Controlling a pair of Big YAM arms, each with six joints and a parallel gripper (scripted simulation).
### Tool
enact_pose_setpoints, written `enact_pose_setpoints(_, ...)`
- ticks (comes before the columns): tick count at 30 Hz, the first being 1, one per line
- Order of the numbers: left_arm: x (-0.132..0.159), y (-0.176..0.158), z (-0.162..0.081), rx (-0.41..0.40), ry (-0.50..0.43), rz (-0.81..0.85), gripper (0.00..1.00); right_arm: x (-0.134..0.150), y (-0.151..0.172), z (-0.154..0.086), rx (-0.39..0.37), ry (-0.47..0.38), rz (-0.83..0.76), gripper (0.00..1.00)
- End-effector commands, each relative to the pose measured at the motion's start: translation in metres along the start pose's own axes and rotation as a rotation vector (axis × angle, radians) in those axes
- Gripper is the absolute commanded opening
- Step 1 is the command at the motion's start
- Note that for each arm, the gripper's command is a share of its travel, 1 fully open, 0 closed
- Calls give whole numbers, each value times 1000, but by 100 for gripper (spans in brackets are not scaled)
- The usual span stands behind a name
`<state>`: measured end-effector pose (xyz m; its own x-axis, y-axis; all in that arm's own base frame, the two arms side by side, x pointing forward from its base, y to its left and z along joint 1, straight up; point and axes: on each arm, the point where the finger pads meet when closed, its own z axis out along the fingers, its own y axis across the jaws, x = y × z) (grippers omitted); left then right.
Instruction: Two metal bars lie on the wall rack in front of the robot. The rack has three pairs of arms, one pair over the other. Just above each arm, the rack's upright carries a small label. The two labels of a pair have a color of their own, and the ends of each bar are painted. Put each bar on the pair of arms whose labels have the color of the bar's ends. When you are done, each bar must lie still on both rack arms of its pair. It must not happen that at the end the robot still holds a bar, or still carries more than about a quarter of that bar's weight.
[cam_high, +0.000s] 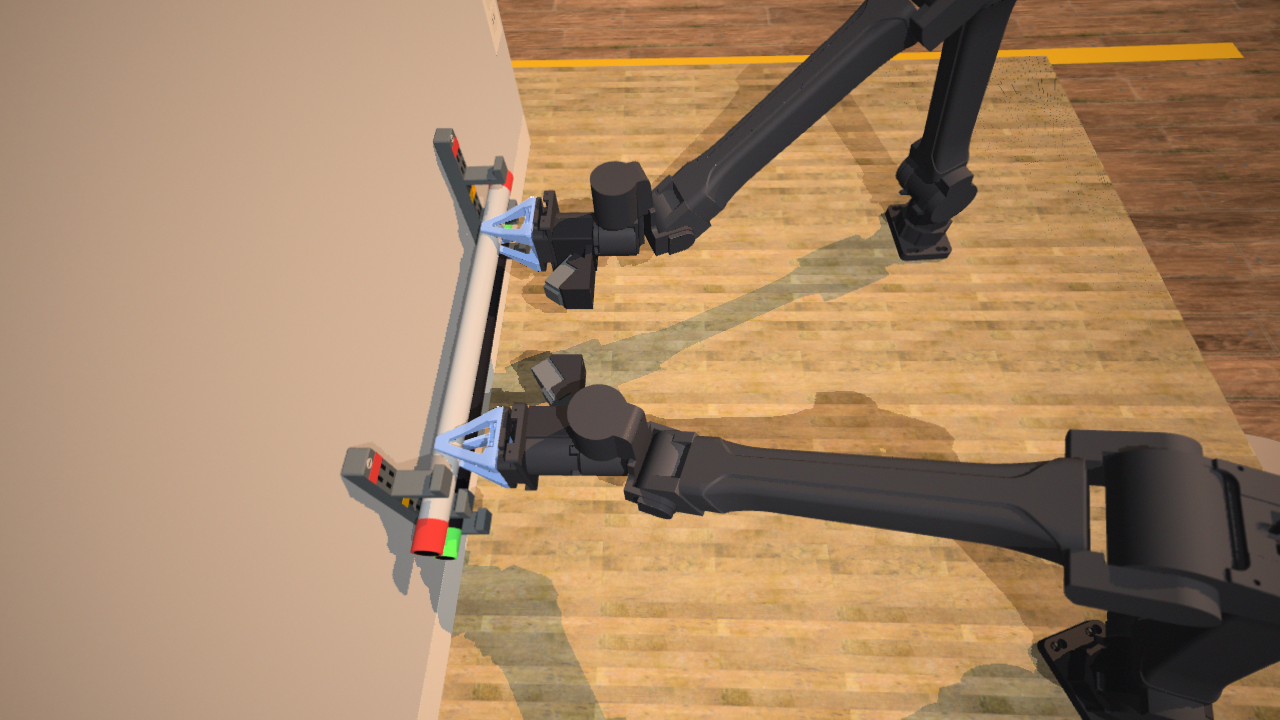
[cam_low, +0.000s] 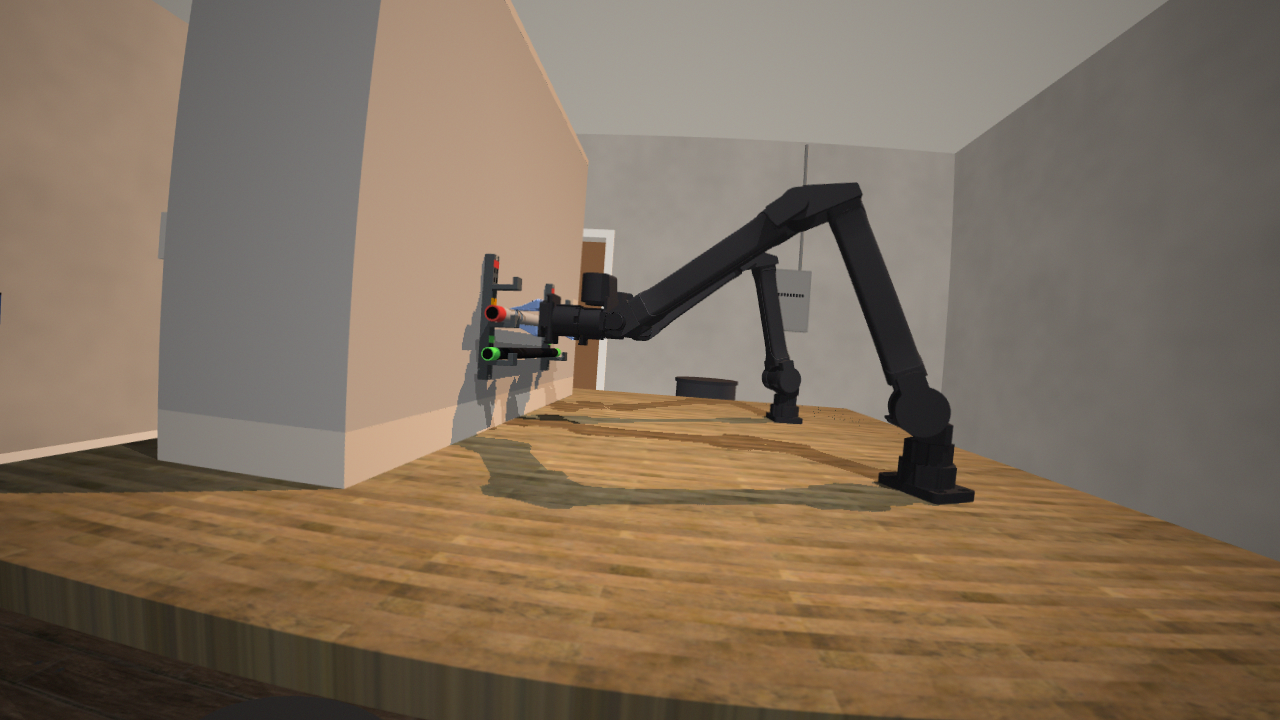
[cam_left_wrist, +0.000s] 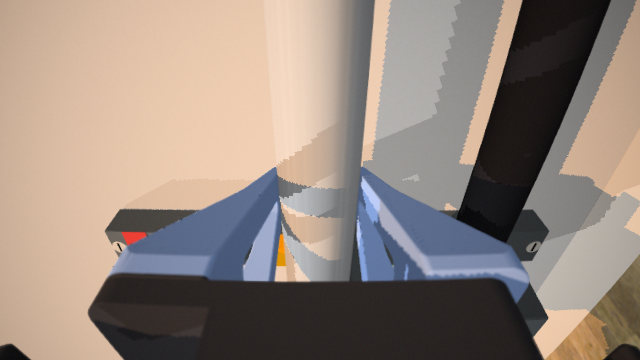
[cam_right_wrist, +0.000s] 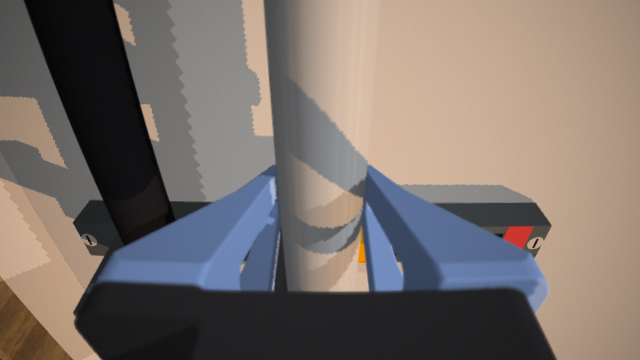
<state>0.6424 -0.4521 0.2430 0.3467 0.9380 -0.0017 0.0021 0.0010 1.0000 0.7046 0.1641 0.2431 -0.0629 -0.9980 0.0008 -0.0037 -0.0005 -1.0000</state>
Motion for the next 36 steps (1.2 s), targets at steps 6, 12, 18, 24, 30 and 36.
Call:
enact_pose_setpoints(6,1,19,2,-35,10,-34,0,7,-17,18,33,11,30,0)
enact_pose_setpoints(12,0,19,2,-35,10,-34,0,8,-18,20,33,11,30,0)
enact_pose_setpoints(18,0,22,3,-35,10,-34,0,9,-21,25,33,11,30,0)
enact_pose_setpoints(24,0,26,3,-35,10,-34,0,10,-24,29,33,11,30,0)
enact_pose_setpoints(30,0,29,3,-35,10,-34,0,11,-28,31,33,11,30,0)
enact_pose_setpoints(36,-1,34,4,-35,10,-34,0,11,-33,30,33,11,30,0)
